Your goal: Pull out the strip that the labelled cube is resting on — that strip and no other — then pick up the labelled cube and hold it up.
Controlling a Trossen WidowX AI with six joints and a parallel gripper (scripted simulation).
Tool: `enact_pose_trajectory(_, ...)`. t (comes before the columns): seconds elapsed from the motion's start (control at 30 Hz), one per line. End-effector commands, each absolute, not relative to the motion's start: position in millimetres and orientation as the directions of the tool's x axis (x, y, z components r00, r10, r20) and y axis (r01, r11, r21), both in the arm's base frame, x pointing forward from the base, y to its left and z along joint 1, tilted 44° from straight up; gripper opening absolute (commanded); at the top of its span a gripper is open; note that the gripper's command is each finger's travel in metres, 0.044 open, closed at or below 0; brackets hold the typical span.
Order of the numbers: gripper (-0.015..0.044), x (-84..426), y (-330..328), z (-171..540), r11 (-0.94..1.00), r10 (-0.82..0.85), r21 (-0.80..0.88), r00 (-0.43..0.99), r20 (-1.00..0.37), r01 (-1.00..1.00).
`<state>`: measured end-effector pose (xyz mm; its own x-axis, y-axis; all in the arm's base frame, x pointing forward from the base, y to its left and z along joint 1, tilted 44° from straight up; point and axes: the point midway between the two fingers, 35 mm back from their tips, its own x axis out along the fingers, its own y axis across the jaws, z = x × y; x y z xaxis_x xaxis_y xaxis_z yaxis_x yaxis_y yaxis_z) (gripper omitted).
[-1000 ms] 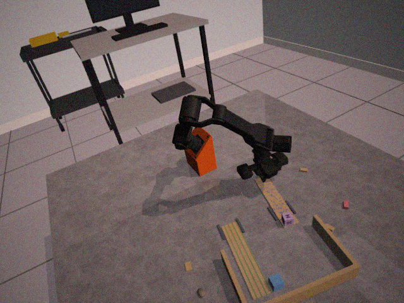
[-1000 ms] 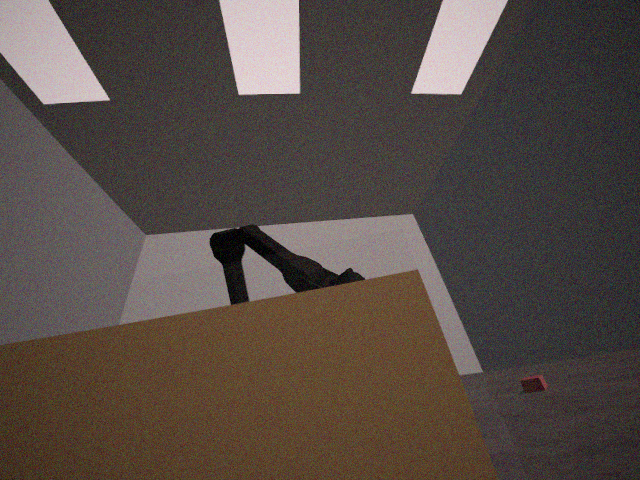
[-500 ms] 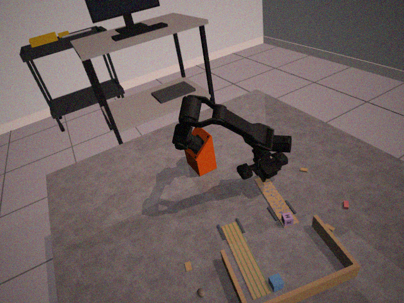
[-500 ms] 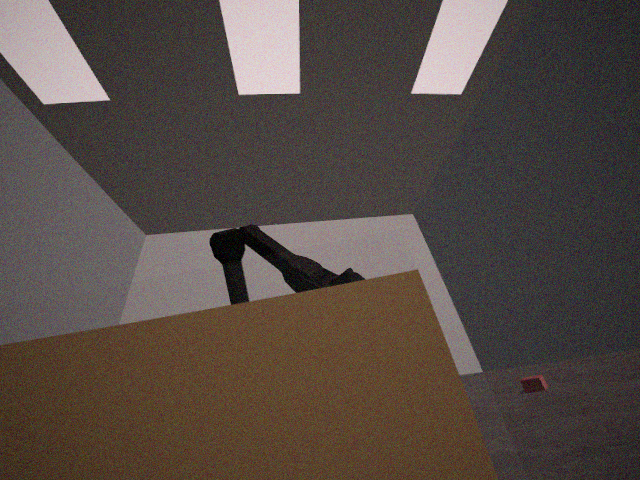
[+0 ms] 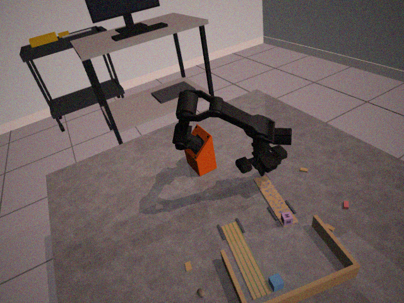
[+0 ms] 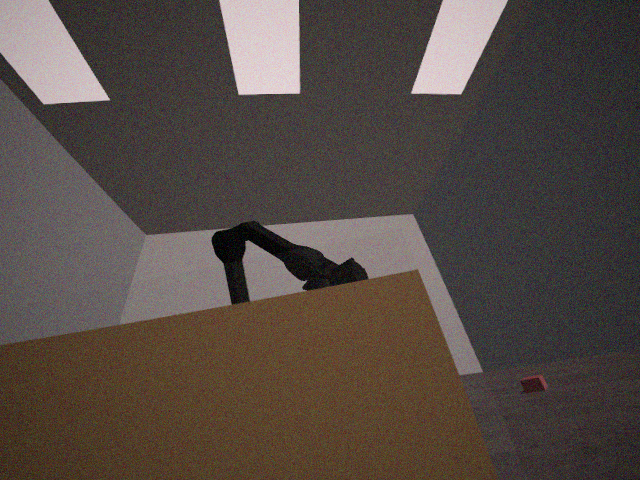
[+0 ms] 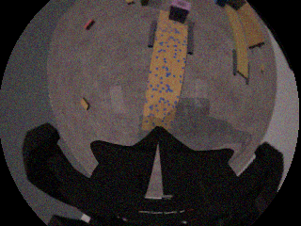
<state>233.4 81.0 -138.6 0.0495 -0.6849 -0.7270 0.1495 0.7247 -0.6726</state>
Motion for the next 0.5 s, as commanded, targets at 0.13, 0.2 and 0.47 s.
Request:
enact_pose_trajectory(0.13, 0.0079, 250, 89, -128, 0.709, -0.680, -0.639, 0.050, -0.732, 0.299)
enact_pose_trajectory(0.2, 0.0131, 260, 88, -125, 0.692, -0.680, -0.618, 0.050, -0.731, 0.373)
enact_pose_trajectory(0.47, 0.0341, 287, 84, -116, 0.690, -0.681, -0.617, 0.051, -0.731, 0.378)
